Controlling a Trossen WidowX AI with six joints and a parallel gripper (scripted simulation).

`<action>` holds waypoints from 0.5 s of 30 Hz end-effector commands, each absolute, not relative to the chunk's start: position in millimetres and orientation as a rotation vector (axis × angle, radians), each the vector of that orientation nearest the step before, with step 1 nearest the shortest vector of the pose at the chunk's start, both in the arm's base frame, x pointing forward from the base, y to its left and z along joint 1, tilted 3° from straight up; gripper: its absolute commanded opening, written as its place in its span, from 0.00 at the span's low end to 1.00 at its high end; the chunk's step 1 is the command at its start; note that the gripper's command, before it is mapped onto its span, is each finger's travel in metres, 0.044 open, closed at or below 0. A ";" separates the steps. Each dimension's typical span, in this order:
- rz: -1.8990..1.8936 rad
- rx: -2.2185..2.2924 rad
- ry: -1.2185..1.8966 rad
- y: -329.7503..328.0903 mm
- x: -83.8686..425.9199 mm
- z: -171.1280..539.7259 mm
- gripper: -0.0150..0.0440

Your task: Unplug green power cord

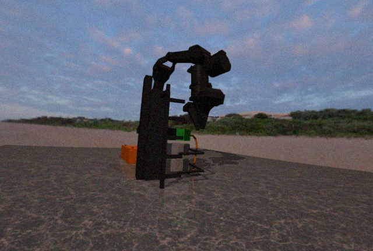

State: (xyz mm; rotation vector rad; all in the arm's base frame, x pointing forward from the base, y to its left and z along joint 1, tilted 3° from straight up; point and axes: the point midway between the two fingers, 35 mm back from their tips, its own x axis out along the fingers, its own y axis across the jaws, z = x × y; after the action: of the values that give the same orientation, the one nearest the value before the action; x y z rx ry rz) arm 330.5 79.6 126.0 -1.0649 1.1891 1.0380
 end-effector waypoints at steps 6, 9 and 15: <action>1.175 -1.114 1.201 83.2 309.1 125.6 0.53; 1.175 -1.114 1.201 82.7 311.1 125.6 0.53; 1.175 -1.115 1.201 77.4 310.7 125.3 0.53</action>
State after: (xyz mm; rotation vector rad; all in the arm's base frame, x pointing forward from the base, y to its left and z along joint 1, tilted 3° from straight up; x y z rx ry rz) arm 311.7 80.1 125.7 -1.1144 1.2022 1.1652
